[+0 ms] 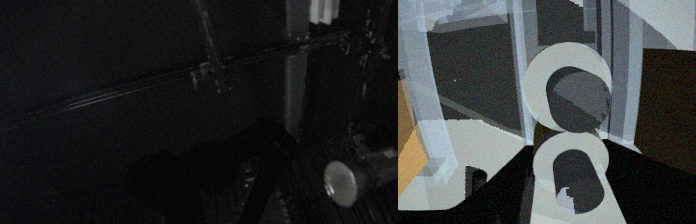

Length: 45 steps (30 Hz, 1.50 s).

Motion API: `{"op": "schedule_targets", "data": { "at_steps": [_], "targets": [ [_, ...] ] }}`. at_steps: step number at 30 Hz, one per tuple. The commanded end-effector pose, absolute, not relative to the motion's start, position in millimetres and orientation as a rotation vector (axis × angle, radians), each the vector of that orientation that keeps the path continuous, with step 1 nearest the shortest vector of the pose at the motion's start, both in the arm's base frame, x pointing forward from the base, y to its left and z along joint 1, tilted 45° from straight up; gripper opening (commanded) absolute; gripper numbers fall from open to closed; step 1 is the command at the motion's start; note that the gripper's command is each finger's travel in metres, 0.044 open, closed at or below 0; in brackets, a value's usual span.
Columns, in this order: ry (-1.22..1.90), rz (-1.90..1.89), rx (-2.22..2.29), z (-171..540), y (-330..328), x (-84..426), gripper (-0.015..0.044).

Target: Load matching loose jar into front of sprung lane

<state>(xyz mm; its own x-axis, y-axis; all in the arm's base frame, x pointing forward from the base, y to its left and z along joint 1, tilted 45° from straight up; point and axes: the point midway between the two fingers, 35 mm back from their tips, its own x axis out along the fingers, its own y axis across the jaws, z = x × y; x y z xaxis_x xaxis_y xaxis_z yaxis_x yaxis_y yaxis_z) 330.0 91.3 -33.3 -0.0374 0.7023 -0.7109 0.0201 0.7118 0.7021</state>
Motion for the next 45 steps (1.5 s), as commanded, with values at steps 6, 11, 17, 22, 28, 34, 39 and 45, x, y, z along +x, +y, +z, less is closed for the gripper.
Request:
{"op": "schedule_targets", "data": {
  "at_steps": [6,11,17,22,28,34,39,45],
  "targets": [
    [1.512,0.614,0.617,-33.8,93.3,332.0,0.0000],
    [1.512,0.614,0.617,-33.8,93.3,331.1,0.0000],
    [1.512,0.614,0.617,-33.8,93.3,330.1,0.0000],
    [1.512,0.614,0.617,-33.8,93.3,329.3,0.0000],
    [1.512,0.614,0.617,-33.8,93.3,328.3,0.0000],
    [1.512,0.614,0.617,-33.8,93.3,327.3,0.0000],
    [1.512,0.614,0.617,-33.7,93.3,326.4,0.0000],
    [1.512,0.614,0.617,-33.7,93.3,325.4,0.0000]
  ]
}}
